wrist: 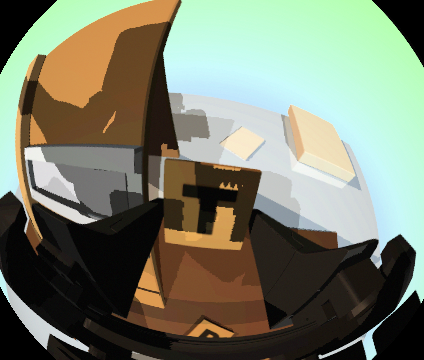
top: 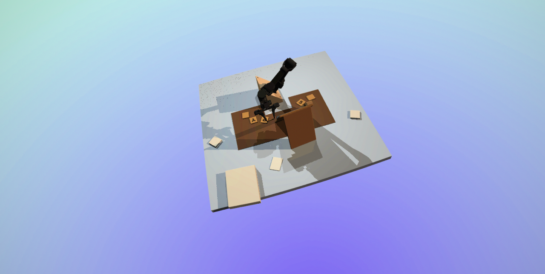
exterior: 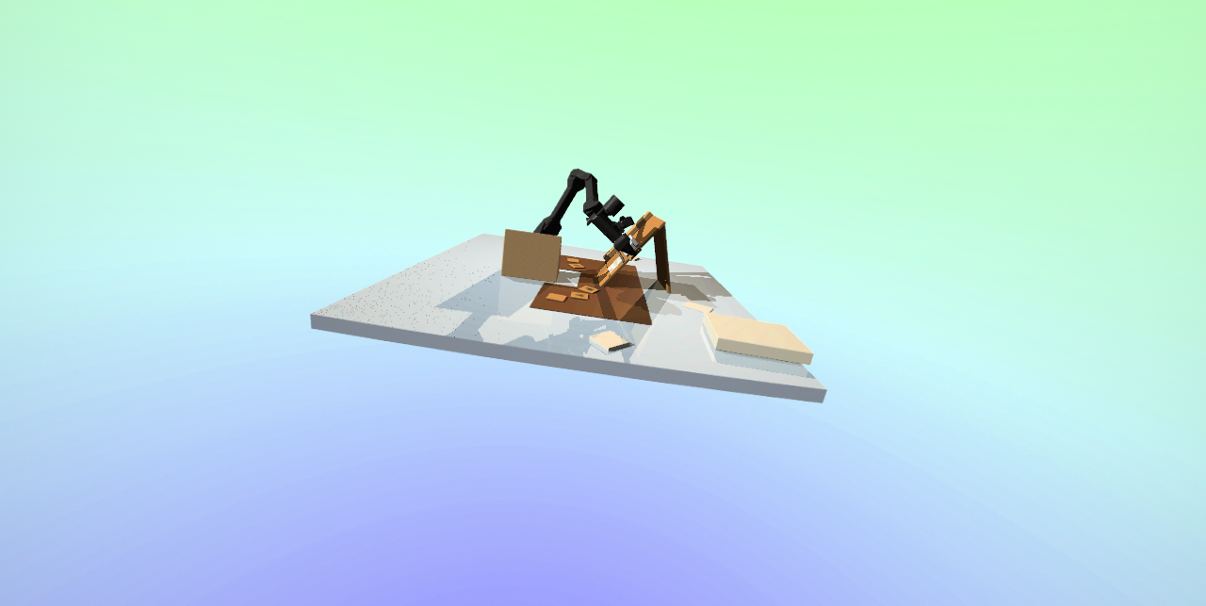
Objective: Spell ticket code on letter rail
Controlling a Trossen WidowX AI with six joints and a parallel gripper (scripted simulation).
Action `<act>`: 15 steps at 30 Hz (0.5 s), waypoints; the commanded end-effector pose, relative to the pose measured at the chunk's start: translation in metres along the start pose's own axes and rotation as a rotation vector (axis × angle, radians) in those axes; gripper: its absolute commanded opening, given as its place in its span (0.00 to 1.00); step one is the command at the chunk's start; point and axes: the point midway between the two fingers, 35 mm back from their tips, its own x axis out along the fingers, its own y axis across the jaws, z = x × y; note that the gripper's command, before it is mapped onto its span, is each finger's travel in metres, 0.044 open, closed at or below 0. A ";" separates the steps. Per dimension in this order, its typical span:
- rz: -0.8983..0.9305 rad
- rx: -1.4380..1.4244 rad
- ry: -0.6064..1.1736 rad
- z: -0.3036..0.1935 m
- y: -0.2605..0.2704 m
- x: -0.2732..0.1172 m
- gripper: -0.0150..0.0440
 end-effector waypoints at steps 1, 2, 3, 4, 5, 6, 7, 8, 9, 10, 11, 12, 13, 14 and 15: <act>-0.005 -0.002 -0.003 0.002 0.002 -0.001 0.25; -0.005 -0.002 -0.003 0.002 0.002 0.000 0.25; -0.005 -0.002 -0.003 0.002 0.003 0.000 0.25; -0.005 -0.002 -0.003 0.002 0.003 0.000 0.25; -0.005 -0.002 -0.003 0.002 0.004 0.000 0.25; -0.005 -0.002 -0.003 0.002 0.004 0.000 0.25; -0.005 -0.002 -0.003 0.002 0.005 0.000 0.25; -0.005 -0.002 -0.003 0.002 0.005 0.000 0.25; -0.005 -0.002 -0.003 0.002 0.006 0.000 0.25; -0.005 -0.002 -0.003 0.002 0.006 0.000 0.25; -0.005 -0.002 -0.003 0.002 0.007 0.000 0.25; -0.005 -0.002 -0.003 0.002 0.007 0.000 0.25; -0.005 -0.002 -0.003 0.002 0.008 0.000 0.25; -0.005 -0.002 -0.003 0.002 0.008 0.000 0.25; -0.005 -0.002 -0.003 0.002 0.009 0.000 0.25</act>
